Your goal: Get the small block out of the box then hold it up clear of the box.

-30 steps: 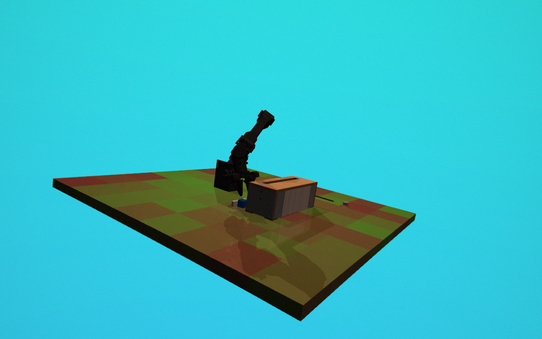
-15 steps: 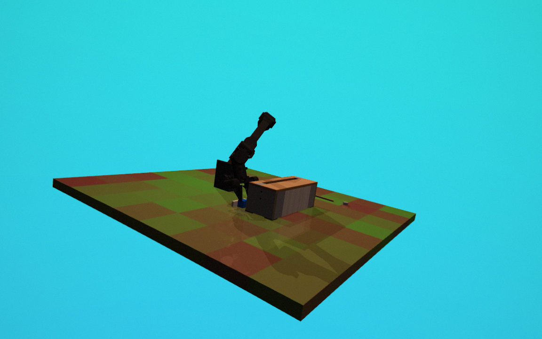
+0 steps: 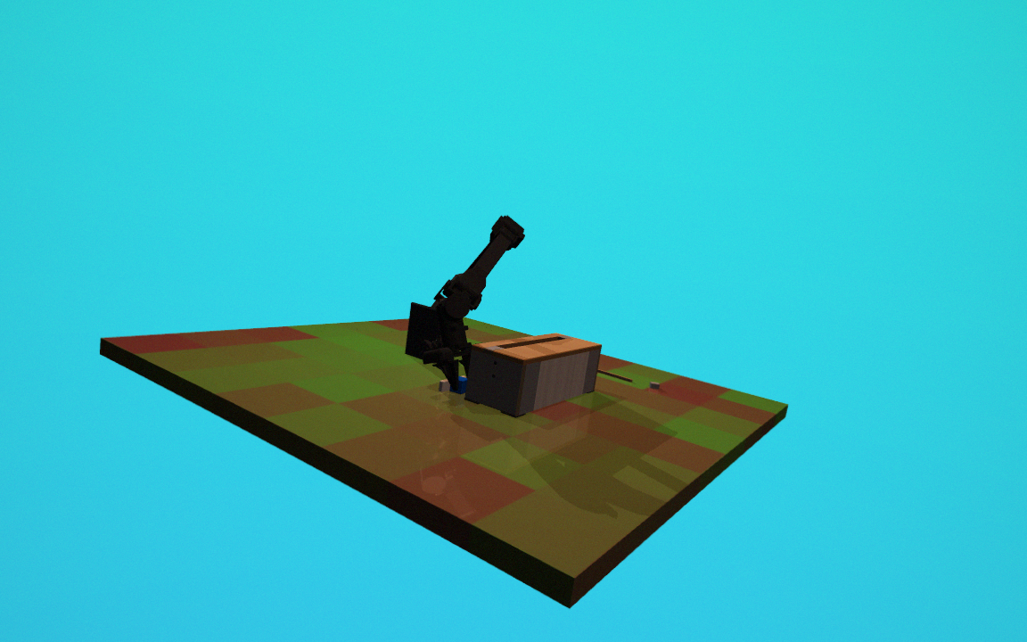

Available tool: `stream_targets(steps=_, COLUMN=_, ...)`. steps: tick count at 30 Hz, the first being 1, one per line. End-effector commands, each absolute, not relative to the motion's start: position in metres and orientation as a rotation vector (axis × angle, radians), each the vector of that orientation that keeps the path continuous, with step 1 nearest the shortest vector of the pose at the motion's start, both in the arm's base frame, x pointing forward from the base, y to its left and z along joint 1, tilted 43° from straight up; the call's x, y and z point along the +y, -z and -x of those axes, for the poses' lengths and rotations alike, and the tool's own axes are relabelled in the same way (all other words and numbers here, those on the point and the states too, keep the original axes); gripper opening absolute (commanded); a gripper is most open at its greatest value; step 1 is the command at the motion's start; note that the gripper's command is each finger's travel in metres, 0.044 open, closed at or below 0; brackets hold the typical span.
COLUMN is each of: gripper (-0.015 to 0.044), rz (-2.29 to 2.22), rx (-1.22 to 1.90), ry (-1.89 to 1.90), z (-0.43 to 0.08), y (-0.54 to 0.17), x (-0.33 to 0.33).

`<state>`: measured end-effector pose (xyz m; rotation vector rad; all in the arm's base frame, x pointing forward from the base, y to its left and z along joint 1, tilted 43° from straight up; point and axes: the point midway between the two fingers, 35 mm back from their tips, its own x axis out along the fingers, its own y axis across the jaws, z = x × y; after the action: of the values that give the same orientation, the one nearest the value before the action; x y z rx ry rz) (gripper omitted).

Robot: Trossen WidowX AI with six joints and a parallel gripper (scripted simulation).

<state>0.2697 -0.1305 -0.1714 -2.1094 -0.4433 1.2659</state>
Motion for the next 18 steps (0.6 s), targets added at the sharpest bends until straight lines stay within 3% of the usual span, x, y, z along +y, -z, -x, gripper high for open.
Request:
stream_targets(steps=1, gripper=0.0232, rz=2.102, rx=-0.444, ry=-1.261, z=-0.269, y=0.173, x=-0.128)
stream_targets(steps=6, gripper=0.0101, rz=2.102, rx=-0.444, ry=-1.261, z=-0.269, y=0.173, x=-0.128)
stream_targets(steps=9, gripper=0.0081, rz=2.102, rx=-0.444, ry=-1.261, z=-0.269, y=0.173, x=-0.128)
stream_targets(steps=12, gripper=0.0003, rz=2.103, rx=-0.443, ry=-1.262, z=-0.269, y=0.167, x=-0.135)
stream_targets(steps=18, gripper=0.0000, rz=2.105, rx=-0.441, ry=-1.267, z=-0.266, y=0.140, x=-0.161)
